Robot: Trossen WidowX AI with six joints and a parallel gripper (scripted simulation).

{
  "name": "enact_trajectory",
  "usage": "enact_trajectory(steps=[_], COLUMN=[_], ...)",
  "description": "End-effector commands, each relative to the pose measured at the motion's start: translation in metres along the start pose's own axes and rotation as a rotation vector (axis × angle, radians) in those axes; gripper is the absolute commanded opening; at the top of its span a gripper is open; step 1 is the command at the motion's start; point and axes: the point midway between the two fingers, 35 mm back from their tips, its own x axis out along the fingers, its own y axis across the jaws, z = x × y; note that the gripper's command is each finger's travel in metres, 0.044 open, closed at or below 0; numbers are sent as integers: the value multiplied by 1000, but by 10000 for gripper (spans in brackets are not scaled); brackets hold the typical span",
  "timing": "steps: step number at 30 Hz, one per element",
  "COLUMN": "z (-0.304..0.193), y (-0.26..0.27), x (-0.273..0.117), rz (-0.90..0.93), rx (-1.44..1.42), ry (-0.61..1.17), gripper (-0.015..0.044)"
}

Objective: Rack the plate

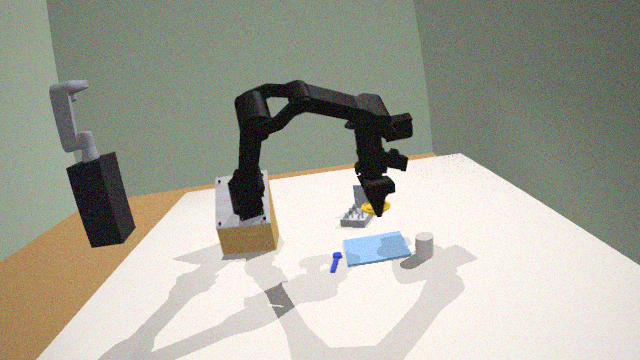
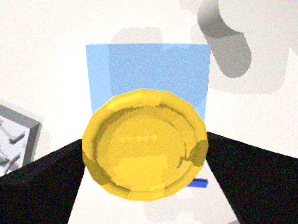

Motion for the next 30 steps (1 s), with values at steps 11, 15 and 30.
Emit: enact_trajectory(steps=[11,15,30], z=[4,4,-38], y=[3,3,86], x=[-62,-78,-85], rz=[-8,-16,-8], rx=[9,11,323], ry=[11,13,12], gripper=[0,0,0])
